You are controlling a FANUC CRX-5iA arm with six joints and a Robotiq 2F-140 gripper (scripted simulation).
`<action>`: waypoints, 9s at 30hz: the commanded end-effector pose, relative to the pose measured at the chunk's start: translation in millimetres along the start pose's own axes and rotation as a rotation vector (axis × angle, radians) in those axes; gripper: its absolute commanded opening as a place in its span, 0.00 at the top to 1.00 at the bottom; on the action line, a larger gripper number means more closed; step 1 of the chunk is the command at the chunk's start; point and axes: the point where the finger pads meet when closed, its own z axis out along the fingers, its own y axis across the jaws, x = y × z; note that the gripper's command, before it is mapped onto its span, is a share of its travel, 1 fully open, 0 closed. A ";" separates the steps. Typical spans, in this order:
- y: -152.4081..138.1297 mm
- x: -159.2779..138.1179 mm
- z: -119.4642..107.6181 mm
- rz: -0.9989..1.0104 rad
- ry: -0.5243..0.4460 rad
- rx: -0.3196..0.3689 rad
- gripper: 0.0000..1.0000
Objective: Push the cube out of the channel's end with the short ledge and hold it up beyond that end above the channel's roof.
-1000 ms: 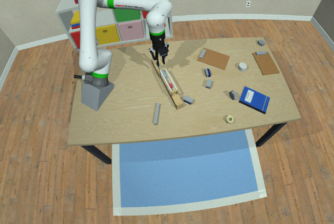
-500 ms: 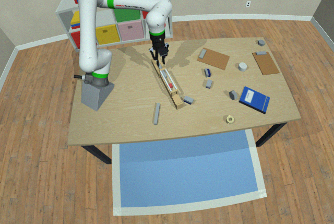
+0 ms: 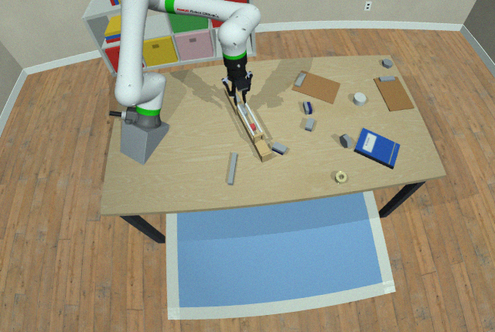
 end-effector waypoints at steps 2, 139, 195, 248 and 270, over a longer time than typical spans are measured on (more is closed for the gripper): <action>25.6 78.0 -0.2 0.278 0.004 -0.008 0.70; 120.5 252.5 118.3 0.432 -0.013 0.005 0.90; 121.4 253.9 4.3 0.432 -0.013 0.005 0.90; 23.8 -61.9 8.3 -0.090 -0.011 0.009 0.90; 6.7 -206.5 56.2 -0.090 -0.011 0.009 0.90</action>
